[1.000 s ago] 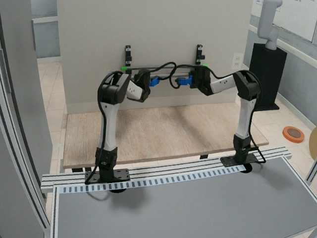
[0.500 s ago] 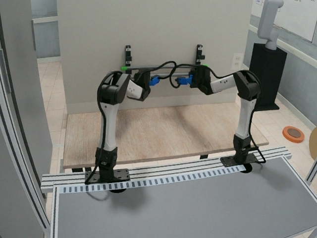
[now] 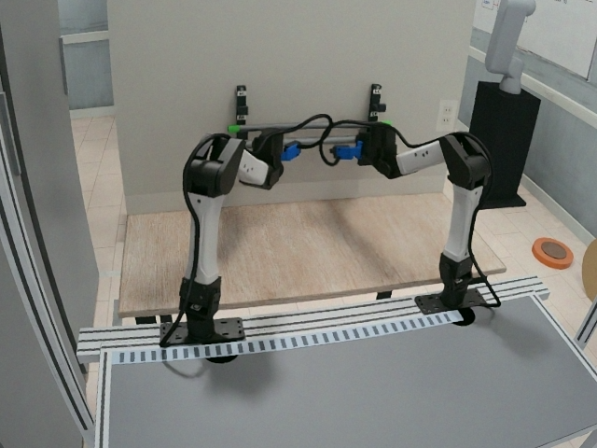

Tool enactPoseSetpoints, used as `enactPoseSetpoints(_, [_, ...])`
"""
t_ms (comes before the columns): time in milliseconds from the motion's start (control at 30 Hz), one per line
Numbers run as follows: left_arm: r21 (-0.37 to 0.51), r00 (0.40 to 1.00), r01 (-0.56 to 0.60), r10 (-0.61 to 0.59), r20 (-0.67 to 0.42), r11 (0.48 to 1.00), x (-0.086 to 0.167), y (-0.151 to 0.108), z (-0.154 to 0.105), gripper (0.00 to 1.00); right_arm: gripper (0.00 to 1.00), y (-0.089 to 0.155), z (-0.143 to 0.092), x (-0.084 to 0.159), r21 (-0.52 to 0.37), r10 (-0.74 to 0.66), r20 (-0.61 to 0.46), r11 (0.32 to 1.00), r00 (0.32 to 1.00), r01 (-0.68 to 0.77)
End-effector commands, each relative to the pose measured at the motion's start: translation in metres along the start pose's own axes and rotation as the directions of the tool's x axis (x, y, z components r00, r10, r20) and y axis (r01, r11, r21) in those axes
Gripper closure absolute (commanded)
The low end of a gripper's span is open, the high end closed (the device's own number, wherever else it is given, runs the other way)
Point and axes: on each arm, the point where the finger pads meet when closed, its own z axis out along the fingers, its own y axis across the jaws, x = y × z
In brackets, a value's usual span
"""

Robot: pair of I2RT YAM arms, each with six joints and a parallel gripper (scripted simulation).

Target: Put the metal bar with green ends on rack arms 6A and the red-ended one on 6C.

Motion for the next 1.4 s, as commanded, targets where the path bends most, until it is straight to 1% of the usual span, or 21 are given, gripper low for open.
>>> enactPoseSetpoints(0, [-0.067,1.000,0.005,-0.004,0.016,0.998,-0.003,0.041,-0.007,1.00,1.00,-0.050,-0.008,-0.003,0.108,0.020,0.014,0.994,1.000,-0.022])
enactPoseSetpoints(333, [-0.067,1.000,0.005,-0.004,0.016,0.998,-0.003,0.043,-0.007,1.00,1.00,-0.051,-0.008,-0.003,0.108,0.020,0.014,0.994,1.000,-0.022])
enactPoseSetpoints(900, [-0.067,1.000,0.005,-0.004,0.016,0.998,-0.003,0.044,-0.020,1.00,1.00,-0.050,-0.022,-0.003,0.108,0.020,0.014,0.994,1.000,-0.022])
enactPoseSetpoints(1367, [-0.067,1.000,0.005,-0.004,0.016,0.998,-0.003,0.034,-0.032,1.00,1.00,-0.039,-0.033,-0.003,0.108,0.020,0.014,0.994,1.000,-0.022])
